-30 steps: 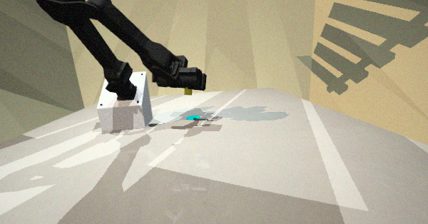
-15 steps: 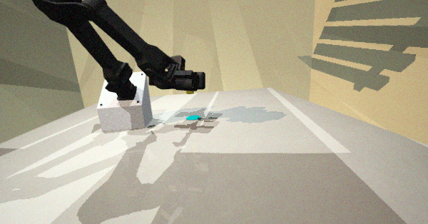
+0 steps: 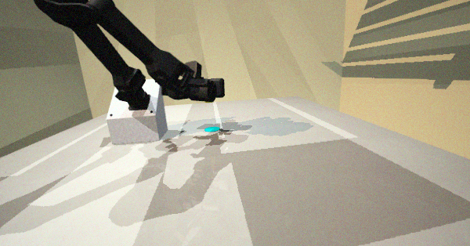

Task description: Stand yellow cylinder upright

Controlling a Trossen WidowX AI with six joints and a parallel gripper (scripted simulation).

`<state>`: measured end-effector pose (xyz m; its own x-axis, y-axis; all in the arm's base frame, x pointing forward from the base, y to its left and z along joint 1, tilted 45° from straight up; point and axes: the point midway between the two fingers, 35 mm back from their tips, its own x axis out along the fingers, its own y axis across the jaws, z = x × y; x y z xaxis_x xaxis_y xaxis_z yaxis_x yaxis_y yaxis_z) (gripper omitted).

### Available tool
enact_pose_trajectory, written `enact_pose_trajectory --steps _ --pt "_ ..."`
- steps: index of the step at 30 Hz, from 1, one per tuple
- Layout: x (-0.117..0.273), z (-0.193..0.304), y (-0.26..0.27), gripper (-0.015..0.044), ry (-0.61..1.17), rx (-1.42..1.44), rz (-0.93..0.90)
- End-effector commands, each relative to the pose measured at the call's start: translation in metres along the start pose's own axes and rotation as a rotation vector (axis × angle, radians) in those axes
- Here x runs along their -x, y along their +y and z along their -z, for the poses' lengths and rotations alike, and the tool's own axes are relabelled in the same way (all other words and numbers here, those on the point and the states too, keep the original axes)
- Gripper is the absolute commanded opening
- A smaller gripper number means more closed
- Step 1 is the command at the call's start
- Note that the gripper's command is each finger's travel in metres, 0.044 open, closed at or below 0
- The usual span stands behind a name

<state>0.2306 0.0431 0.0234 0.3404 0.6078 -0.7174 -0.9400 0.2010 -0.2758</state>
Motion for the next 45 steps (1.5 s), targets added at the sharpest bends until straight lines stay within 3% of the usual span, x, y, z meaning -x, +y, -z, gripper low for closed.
enact_pose_trajectory --steps 1,45 --pt "0.000 -0.001 0.000 0.0105 -0.008 0.006 0.002" --pt "-0.011 0.100 -0.001 0.0105 0.050 0.046 -0.021"
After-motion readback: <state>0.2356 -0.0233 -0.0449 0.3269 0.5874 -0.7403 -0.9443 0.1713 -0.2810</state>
